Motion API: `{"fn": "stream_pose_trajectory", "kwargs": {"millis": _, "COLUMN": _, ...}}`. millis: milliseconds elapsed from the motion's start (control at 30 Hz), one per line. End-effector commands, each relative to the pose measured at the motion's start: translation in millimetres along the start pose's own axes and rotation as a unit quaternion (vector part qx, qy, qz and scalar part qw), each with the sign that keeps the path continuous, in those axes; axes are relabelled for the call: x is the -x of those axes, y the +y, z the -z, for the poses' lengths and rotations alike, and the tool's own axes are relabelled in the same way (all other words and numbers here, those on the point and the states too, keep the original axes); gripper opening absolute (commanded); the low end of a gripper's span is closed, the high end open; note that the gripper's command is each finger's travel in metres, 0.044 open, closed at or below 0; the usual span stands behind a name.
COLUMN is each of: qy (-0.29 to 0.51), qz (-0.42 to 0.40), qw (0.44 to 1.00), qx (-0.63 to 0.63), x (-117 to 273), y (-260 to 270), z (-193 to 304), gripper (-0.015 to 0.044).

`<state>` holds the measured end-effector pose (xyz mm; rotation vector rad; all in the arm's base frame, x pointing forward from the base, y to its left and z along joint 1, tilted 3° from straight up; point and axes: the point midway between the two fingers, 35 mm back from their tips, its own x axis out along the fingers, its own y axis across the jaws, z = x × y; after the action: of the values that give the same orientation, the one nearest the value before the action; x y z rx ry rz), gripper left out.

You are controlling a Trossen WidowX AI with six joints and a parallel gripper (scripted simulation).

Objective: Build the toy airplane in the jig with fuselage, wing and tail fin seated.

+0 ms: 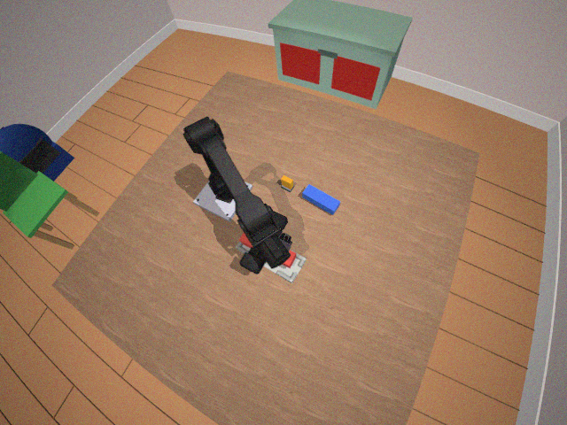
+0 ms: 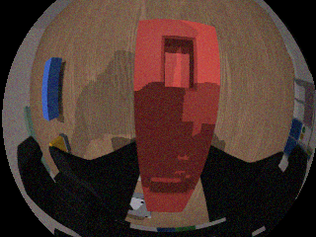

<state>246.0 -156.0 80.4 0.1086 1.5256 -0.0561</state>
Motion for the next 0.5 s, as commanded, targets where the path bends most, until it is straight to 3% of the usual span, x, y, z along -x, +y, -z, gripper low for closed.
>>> {"fn": "stream_pose_trajectory", "kwargs": {"millis": 0, "qy": 0.000, "qz": -0.002, "qw": 1.000, "qx": 0.002, "x": -6, "y": 0, "z": 0, "gripper": 0.0195}}
{"fn": "stream_pose_trajectory", "kwargs": {"millis": 467, "qy": 0.000, "qz": -0.002, "qw": 1.000, "qx": 0.002, "x": -29, "y": 1, "z": 0, "gripper": 0.0195}}
